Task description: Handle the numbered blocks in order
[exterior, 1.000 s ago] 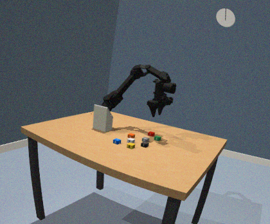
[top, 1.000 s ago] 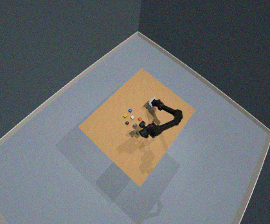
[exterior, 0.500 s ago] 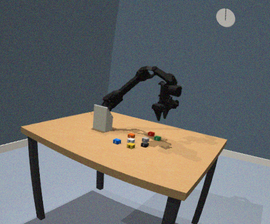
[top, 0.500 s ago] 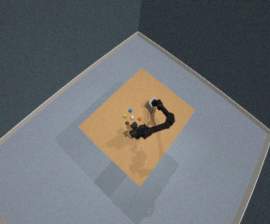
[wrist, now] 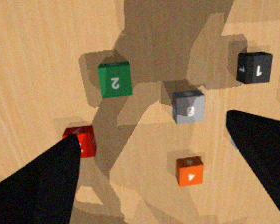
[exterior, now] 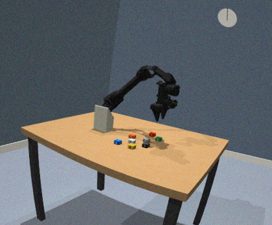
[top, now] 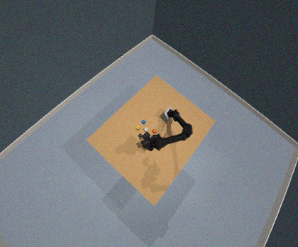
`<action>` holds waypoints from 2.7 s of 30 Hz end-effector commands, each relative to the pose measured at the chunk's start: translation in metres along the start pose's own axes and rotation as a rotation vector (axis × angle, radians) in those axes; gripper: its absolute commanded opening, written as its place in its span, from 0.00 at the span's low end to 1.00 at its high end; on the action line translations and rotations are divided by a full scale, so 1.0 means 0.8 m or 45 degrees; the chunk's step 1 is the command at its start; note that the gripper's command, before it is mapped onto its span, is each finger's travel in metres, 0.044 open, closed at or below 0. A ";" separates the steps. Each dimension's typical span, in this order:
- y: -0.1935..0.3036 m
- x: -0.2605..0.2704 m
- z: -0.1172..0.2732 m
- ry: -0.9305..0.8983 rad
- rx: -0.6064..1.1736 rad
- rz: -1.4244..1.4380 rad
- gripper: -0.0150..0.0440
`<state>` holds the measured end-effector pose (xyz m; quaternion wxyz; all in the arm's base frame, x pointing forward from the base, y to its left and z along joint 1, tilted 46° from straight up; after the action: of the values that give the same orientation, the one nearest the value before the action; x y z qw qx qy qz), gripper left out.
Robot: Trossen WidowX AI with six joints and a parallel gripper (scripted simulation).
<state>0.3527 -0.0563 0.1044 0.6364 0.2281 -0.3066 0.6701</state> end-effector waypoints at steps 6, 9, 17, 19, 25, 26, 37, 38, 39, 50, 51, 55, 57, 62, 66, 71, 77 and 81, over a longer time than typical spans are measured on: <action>0.052 -0.070 -0.002 -0.005 0.014 -0.050 0.93; 0.052 -0.070 -0.002 -0.005 0.014 -0.050 0.93; 0.052 -0.070 -0.002 -0.005 0.014 -0.050 0.93; 0.052 -0.070 -0.002 -0.005 0.014 -0.050 0.93; 0.052 -0.070 -0.002 -0.005 0.014 -0.050 0.93; 0.051 -0.072 -0.002 -0.005 0.014 -0.050 0.93; 0.023 -0.153 -0.002 0.000 0.012 -0.047 0.93; 0.023 -0.153 -0.002 0.000 0.012 -0.047 0.93; 0.023 -0.153 -0.002 0.000 0.012 -0.047 0.93; 0.023 -0.153 -0.002 0.000 0.012 -0.047 0.93; 0.023 -0.153 -0.002 0.000 0.012 -0.047 0.93; 0.030 -0.168 -0.001 0.003 0.012 -0.048 0.93; 0.050 -0.209 0.000 0.009 0.012 -0.049 0.93; 0.082 -0.260 0.000 0.007 0.013 -0.047 0.93; 0.082 -0.260 0.000 0.007 0.013 -0.047 0.93; 0.082 -0.260 0.000 0.007 0.013 -0.047 0.93; 0.082 -0.260 0.000 0.007 0.013 -0.047 0.93; 0.082 -0.260 0.000 0.007 0.013 -0.047 0.93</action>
<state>0.3053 -0.2047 -0.0480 0.6502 0.2356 -0.2974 0.6582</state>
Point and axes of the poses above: the point midway between the two fingers, 35 mm back from their tips, its own z axis back along the fingers, its own x axis across the jaws, y = z × x, the point moved 4 cm from there along z, back along the fingers, and after that the axes turned 6 degrees about z, right-handed, at the moved point
